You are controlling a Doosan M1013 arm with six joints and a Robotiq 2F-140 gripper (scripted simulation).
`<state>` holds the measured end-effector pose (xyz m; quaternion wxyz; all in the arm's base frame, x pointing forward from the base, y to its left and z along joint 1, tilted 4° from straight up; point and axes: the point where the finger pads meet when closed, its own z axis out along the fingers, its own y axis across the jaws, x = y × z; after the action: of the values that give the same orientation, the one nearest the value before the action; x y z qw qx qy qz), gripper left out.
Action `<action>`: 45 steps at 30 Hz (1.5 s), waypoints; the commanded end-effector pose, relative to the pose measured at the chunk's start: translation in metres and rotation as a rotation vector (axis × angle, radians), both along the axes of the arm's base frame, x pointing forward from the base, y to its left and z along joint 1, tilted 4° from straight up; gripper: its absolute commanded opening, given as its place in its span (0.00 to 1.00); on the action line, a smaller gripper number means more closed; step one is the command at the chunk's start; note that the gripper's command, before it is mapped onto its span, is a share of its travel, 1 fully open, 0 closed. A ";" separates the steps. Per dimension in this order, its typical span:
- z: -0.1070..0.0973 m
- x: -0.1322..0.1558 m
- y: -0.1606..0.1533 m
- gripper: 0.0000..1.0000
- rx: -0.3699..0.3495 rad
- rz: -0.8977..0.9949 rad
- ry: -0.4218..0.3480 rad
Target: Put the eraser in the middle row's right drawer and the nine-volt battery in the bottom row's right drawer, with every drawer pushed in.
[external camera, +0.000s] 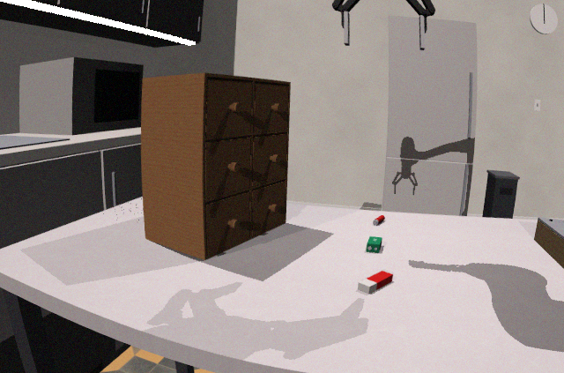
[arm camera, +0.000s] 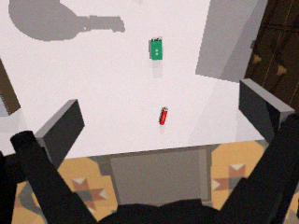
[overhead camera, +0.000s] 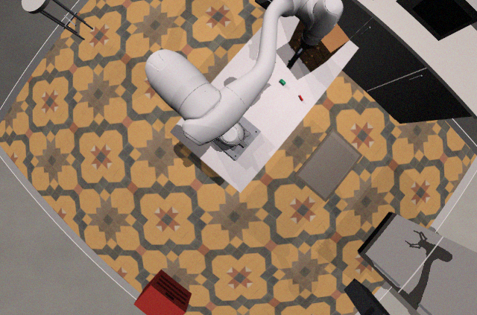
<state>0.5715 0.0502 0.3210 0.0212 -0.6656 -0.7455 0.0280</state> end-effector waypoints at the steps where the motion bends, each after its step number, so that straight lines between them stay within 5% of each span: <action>1: 0.000 0.000 0.000 1.00 0.000 -0.001 0.000; 11: -0.016 0.001 0.000 1.00 -0.017 -0.250 -0.004; 26: -0.105 -0.003 -0.003 1.00 -0.056 -1.050 -0.001; 42: -0.117 -0.004 -0.003 1.00 -0.119 -1.788 -0.025; 45: -0.117 -0.004 -0.003 1.00 -0.120 -1.799 -0.028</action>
<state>0.5674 0.0470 0.2044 0.0101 -0.9995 0.0052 0.0310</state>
